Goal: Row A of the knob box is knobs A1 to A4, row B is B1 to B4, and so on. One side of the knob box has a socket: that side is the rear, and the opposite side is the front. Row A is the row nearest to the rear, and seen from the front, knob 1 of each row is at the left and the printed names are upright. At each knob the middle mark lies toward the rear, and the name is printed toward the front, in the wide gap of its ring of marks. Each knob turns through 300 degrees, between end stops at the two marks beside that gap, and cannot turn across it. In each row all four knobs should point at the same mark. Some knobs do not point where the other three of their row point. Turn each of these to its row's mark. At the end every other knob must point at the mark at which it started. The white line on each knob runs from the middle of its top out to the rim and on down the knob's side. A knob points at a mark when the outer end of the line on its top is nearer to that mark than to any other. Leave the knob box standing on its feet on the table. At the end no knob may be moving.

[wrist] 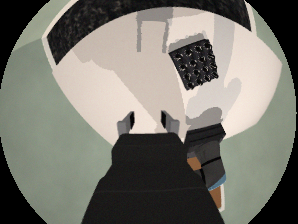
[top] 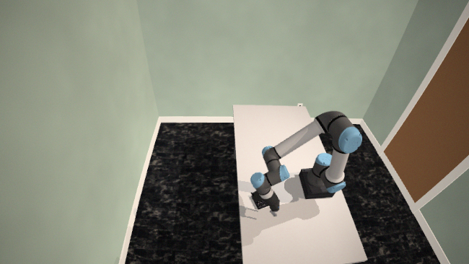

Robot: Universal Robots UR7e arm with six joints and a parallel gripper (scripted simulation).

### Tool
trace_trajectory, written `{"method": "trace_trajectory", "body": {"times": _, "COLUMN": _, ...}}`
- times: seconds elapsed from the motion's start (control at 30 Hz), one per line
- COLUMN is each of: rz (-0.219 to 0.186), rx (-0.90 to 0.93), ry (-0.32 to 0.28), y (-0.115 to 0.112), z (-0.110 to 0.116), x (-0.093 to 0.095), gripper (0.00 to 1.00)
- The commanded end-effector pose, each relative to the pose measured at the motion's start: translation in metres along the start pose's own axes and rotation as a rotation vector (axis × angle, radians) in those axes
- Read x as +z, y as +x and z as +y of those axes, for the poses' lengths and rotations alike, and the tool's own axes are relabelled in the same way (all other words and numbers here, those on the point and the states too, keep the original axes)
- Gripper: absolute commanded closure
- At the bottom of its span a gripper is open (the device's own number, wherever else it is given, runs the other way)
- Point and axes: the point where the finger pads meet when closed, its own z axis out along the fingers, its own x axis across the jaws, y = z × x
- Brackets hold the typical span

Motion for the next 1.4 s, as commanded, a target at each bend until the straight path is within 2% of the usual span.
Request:
{"method": "trace_trajectory", "body": {"times": 0.0, "rz": -0.025, "rx": -0.078, "ry": 0.068, "y": 0.014, "z": -0.012, "x": 0.0, "gripper": 0.0}}
{"method": "trace_trajectory", "body": {"times": 0.07, "rz": -0.024, "rx": -0.144, "ry": 0.127, "y": 0.029, "z": -0.022, "x": 0.0, "gripper": 0.0}}
{"method": "trace_trajectory", "body": {"times": 0.27, "rz": -0.007, "rx": -0.245, "ry": 0.222, "y": 0.052, "z": -0.035, "x": 0.0, "gripper": 0.0}}
{"method": "trace_trajectory", "body": {"times": 0.4, "rz": 0.018, "rx": -0.322, "ry": 0.297, "y": 0.072, "z": -0.043, "x": 0.0, "gripper": 0.0}}
{"method": "trace_trajectory", "body": {"times": 0.5, "rz": 0.038, "rx": -0.367, "ry": 0.342, "y": 0.084, "z": -0.047, "x": 0.0, "gripper": 0.0}}
{"method": "trace_trajectory", "body": {"times": 0.57, "rz": 0.038, "rx": -0.367, "ry": 0.342, "y": 0.084, "z": -0.047, "x": 0.0, "gripper": 0.0}}
{"method": "trace_trajectory", "body": {"times": 0.83, "rz": 0.126, "rx": -0.496, "ry": 0.47, "y": 0.122, "z": -0.054, "x": -0.001, "gripper": 0.0}}
{"method": "trace_trajectory", "body": {"times": 1.07, "rz": 0.178, "rx": -0.548, "ry": 0.522, "y": 0.14, "z": -0.055, "x": -0.001, "gripper": 0.0}}
{"method": "trace_trajectory", "body": {"times": 1.37, "rz": 0.193, "rx": -0.563, "ry": 0.535, "y": 0.144, "z": -0.055, "x": -0.001, "gripper": 0.0}}
